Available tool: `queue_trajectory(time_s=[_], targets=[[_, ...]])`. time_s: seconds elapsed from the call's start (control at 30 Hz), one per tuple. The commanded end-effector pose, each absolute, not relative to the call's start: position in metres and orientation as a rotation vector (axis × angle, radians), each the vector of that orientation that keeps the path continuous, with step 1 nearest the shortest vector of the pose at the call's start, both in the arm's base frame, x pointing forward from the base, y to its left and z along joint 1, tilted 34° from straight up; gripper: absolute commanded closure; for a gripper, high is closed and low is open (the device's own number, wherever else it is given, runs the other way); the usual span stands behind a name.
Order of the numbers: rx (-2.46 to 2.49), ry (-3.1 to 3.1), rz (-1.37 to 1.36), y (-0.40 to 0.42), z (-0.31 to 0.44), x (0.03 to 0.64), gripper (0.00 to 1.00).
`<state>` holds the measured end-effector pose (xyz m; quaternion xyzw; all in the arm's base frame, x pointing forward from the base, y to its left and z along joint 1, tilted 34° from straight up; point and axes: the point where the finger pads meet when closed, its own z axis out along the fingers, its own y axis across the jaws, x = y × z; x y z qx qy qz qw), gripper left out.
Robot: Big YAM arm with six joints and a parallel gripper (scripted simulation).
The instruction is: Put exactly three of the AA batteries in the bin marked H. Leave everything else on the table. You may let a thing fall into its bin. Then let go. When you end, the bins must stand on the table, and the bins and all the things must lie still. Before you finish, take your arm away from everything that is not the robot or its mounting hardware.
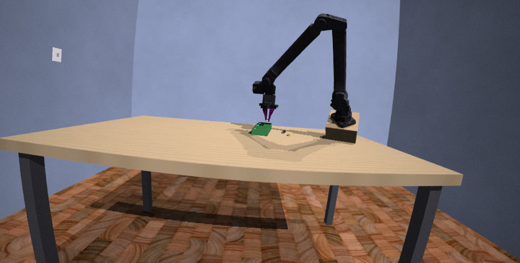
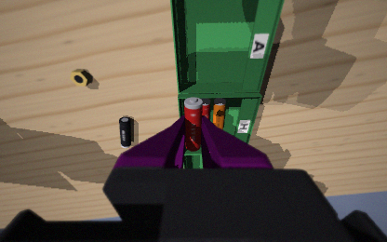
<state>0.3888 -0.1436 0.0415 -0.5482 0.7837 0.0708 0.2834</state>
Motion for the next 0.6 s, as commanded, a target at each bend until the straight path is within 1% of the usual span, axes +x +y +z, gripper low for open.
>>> queue_trajectory(time_s=[0.0, 0.13, 0.23, 0.33, 0.37, 0.57], targets=[[-1.489, 2.07, 0.16, -0.172, 0.043, 0.404, 0.91], [-1.508, 2.058, 0.166, -0.176, 0.038, 0.41, 0.91], [-1.49, 2.072, 0.158, -0.194, 0.034, 0.41, 0.91], [-1.524, 2.049, 0.171, -0.18, 0.034, 0.416, 0.91], [-1.52, 2.059, 0.205, -0.172, 0.026, 0.406, 0.91], [-1.516, 2.055, 0.174, -0.171, 0.035, 0.404, 0.91]])
